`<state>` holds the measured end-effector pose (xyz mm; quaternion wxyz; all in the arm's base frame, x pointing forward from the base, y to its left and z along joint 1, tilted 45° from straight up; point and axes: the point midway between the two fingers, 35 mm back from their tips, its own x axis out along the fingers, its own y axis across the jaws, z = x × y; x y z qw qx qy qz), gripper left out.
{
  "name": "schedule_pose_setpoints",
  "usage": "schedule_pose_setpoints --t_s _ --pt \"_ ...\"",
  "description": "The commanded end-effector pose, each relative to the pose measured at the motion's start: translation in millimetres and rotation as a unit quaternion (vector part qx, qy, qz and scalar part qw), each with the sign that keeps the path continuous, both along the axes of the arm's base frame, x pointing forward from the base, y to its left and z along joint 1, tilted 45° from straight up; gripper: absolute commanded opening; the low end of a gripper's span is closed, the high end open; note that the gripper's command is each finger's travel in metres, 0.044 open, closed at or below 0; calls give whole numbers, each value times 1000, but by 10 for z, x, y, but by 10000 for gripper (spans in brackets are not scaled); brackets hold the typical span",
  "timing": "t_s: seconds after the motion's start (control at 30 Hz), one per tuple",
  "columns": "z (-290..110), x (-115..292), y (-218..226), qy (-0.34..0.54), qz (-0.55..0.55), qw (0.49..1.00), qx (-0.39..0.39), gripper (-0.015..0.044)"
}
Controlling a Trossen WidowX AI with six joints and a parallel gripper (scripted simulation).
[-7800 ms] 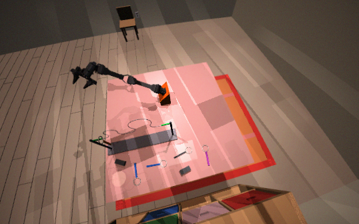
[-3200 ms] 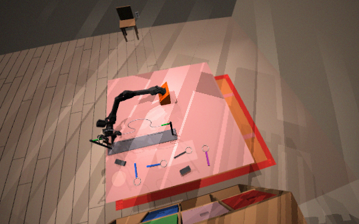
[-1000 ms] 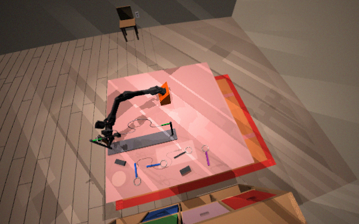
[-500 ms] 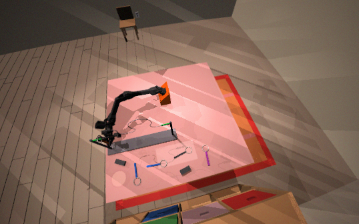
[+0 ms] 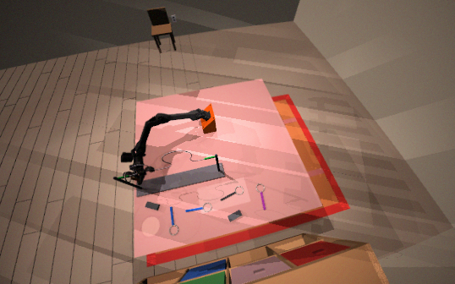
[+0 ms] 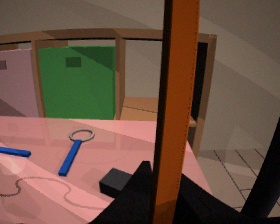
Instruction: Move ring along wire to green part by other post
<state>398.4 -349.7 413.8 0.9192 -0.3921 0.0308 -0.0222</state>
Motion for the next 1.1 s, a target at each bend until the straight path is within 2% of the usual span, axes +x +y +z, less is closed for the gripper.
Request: schedule_pose_setpoints --t_s 0.0,0.63,1.07 --pt "37 -94 58 17 -21 1000 -6 -150" --pt "-70 -412 274 107 -111 988 7 -150" --pt "-207 -533 488 152 -139 977 56 -150"
